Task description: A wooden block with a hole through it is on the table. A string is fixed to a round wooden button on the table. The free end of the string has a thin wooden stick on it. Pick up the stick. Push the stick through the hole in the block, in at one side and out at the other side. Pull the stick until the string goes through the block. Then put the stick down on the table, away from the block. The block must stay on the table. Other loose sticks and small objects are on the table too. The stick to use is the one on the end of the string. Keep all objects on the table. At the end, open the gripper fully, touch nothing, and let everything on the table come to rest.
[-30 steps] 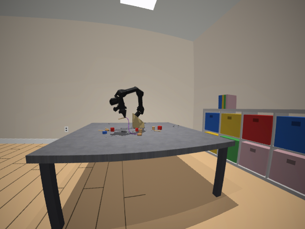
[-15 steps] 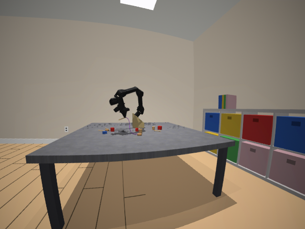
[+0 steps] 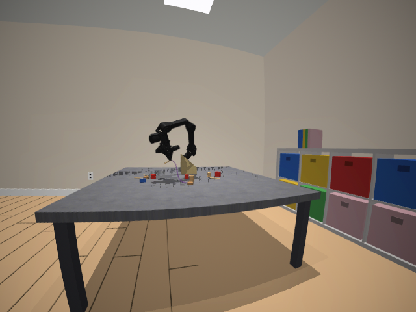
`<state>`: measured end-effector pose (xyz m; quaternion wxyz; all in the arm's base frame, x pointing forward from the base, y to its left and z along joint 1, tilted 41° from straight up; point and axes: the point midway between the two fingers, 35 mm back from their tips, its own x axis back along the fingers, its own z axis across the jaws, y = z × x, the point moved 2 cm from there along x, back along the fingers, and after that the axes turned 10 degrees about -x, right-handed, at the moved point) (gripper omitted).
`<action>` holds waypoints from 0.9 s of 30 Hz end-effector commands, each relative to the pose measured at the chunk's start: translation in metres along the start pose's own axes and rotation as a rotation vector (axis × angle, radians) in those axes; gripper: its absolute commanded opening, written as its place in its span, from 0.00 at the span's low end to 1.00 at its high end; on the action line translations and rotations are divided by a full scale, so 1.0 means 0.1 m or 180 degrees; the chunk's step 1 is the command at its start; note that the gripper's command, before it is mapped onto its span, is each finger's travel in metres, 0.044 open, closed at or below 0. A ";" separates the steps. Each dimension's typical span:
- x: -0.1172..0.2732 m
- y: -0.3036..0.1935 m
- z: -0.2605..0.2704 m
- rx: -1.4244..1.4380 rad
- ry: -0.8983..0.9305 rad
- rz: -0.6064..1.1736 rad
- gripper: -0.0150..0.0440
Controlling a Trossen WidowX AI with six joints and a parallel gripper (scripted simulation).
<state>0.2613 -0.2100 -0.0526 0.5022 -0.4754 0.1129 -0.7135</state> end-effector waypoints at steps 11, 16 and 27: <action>0.01 0.02 0.00 0.1550 0.0034 -0.0036 0.25; 0.01 0.02 -0.01 0.2101 0.0041 -0.0046 0.25; 0.02 0.03 -0.01 0.3313 0.0050 -0.0074 0.25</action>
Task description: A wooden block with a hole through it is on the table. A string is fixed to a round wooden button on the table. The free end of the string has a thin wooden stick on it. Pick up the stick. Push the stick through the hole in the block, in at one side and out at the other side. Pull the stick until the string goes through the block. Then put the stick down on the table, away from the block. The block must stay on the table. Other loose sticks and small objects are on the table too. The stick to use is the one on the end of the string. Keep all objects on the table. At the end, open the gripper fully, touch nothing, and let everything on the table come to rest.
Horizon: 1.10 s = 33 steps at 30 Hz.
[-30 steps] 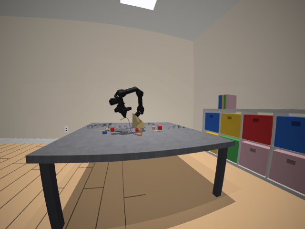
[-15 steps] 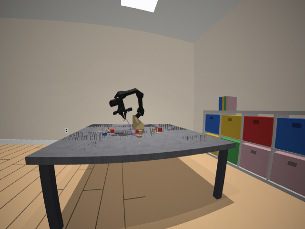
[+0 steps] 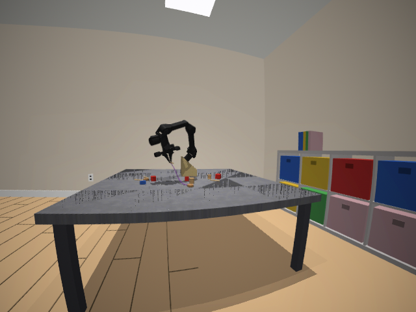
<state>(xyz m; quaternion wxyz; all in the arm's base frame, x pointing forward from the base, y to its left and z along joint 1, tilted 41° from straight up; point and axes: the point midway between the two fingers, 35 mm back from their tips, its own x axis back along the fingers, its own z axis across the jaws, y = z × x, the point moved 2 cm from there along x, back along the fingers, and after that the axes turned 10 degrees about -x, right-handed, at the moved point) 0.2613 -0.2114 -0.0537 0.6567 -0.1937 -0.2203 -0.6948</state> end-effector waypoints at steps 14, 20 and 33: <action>0.01 0.01 -0.02 0.1880 -0.0010 -0.0056 0.25; 0.02 0.01 -0.02 0.2541 -0.0017 -0.0070 0.25; 0.02 0.01 -0.03 0.3973 -0.0041 -0.0100 0.25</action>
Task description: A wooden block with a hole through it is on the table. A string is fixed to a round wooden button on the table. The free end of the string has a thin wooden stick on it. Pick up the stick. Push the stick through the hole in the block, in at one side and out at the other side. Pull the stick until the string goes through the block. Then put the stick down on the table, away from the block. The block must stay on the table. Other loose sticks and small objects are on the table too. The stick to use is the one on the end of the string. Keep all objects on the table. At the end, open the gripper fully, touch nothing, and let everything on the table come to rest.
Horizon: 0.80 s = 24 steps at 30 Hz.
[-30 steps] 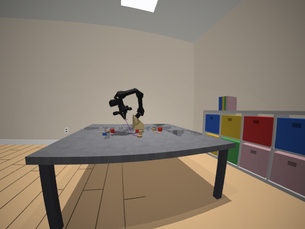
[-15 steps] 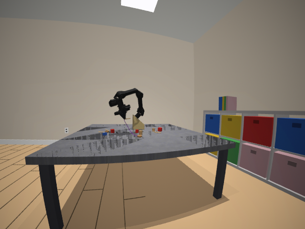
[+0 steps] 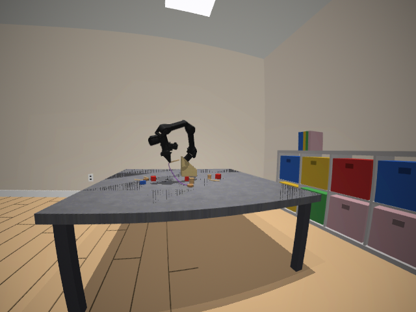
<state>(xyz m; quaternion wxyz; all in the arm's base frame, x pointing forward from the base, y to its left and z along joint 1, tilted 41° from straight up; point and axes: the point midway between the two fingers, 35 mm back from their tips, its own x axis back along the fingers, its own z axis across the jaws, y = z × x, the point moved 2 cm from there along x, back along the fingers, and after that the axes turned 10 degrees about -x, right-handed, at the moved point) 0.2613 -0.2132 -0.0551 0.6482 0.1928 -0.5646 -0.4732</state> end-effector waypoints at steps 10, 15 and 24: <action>0.01 -0.01 -0.01 0.1367 -0.0045 -0.0011 0.25; 0.01 -0.01 -0.01 0.1385 -0.0045 -0.0011 0.25; 0.03 -0.06 -0.04 0.0587 -0.0287 -0.0094 0.25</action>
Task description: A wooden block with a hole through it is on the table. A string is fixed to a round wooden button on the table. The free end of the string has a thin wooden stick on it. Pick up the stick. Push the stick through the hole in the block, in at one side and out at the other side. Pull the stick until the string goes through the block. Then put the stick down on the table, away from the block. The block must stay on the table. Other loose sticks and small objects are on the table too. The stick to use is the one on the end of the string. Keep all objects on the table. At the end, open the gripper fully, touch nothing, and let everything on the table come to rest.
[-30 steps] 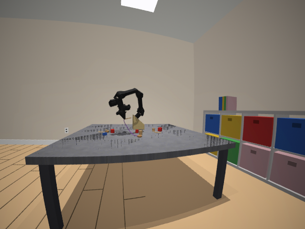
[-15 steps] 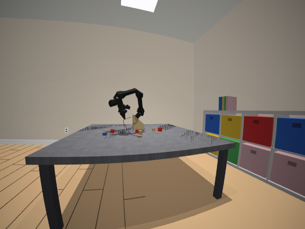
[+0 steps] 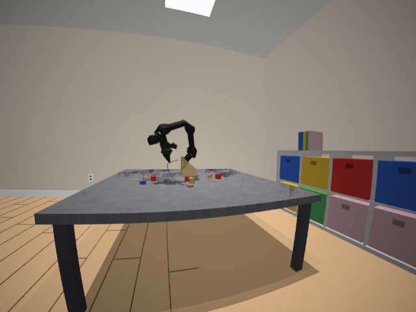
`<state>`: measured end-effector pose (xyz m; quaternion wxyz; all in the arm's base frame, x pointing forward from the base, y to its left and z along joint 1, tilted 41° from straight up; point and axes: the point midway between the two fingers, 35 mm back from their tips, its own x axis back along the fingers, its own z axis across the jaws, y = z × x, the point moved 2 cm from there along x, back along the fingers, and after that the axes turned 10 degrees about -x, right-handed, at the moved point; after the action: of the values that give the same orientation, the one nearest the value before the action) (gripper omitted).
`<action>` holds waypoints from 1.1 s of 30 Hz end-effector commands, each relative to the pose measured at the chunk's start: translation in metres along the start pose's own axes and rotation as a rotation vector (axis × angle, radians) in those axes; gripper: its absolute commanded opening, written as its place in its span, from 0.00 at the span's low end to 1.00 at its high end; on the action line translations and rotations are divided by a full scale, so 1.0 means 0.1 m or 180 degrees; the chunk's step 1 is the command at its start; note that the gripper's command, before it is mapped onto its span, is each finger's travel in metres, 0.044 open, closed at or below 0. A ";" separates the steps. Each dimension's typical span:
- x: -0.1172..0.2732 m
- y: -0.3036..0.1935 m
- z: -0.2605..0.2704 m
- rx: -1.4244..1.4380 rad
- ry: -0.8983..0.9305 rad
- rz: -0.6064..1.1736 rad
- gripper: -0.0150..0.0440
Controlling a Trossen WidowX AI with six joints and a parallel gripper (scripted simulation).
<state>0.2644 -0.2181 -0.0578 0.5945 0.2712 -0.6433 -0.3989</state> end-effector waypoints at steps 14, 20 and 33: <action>0.02 -0.05 0.00 -0.0710 -0.0227 -0.0053 0.25; -0.04 -0.06 -0.02 -0.0722 -0.0212 0.0022 0.25; -0.21 -0.06 -0.06 -0.0749 -0.0189 0.0209 0.25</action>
<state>0.2719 -0.2099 -0.0728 0.6106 0.1716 -0.6191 -0.4631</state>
